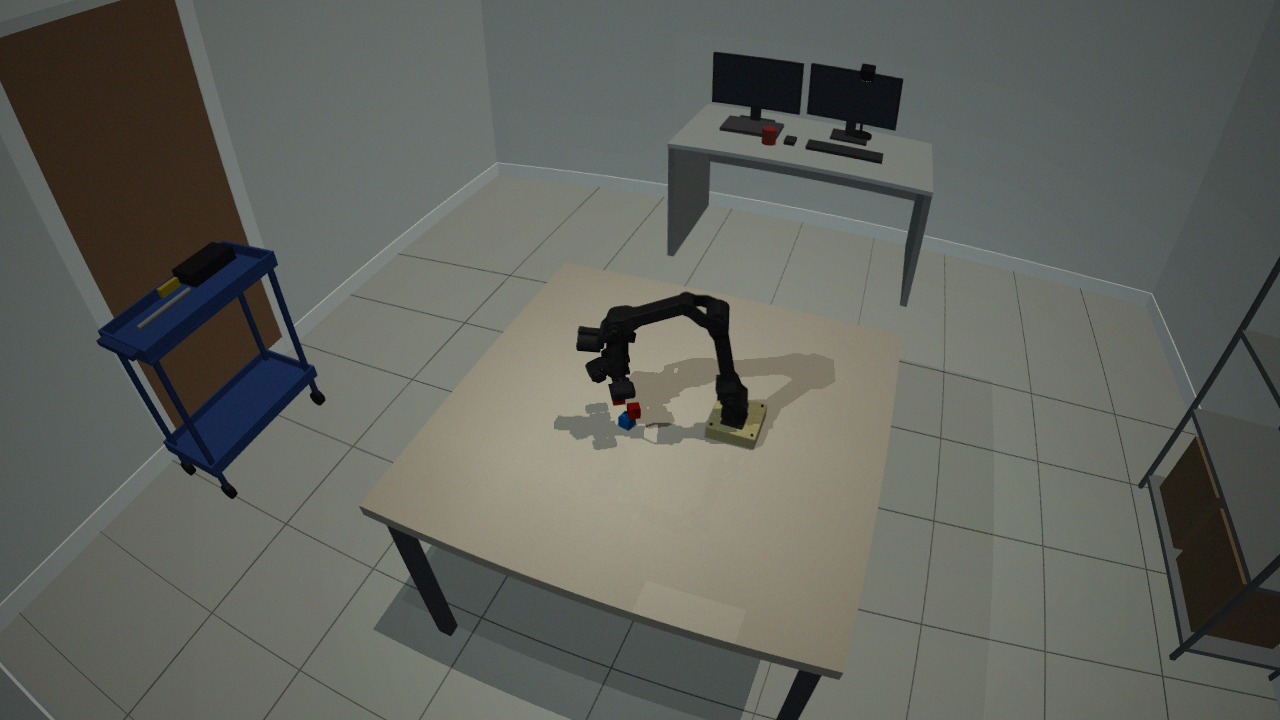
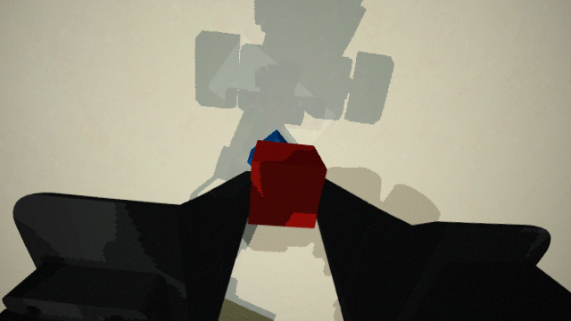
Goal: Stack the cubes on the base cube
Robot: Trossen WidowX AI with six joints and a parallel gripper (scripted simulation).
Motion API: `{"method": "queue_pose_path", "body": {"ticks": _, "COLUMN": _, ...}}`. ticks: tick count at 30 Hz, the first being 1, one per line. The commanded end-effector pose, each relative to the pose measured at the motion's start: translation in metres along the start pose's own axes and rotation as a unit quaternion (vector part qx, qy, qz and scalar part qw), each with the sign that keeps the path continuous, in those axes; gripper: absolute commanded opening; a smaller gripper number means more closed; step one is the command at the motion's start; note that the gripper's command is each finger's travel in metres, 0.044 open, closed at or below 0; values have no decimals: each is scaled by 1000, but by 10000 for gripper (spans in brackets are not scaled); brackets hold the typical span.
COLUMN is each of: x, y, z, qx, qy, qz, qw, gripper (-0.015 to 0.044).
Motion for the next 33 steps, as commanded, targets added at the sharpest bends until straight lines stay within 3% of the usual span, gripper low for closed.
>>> {"method": "queue_pose_path", "body": {"ticks": 1, "x": 1, "y": -14, "z": -1, "qx": 7, "qy": 1, "qz": 7, "qw": 1000, "gripper": 105}}
{"method": "queue_pose_path", "body": {"ticks": 33, "x": 2, "y": -57, "z": -1, "qx": 8, "qy": 5, "qz": 5, "qw": 1000, "gripper": 105}}
Point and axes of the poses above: the point midway between the two fingers, 35 mm back from their tips, its own y axis back along the fingers, its own x axis across the jaws, z = x × y, the point moved 9 cm from there along y, back along the fingers, and after that the axes turned 10 degrees about y, right-handed, at the moved point
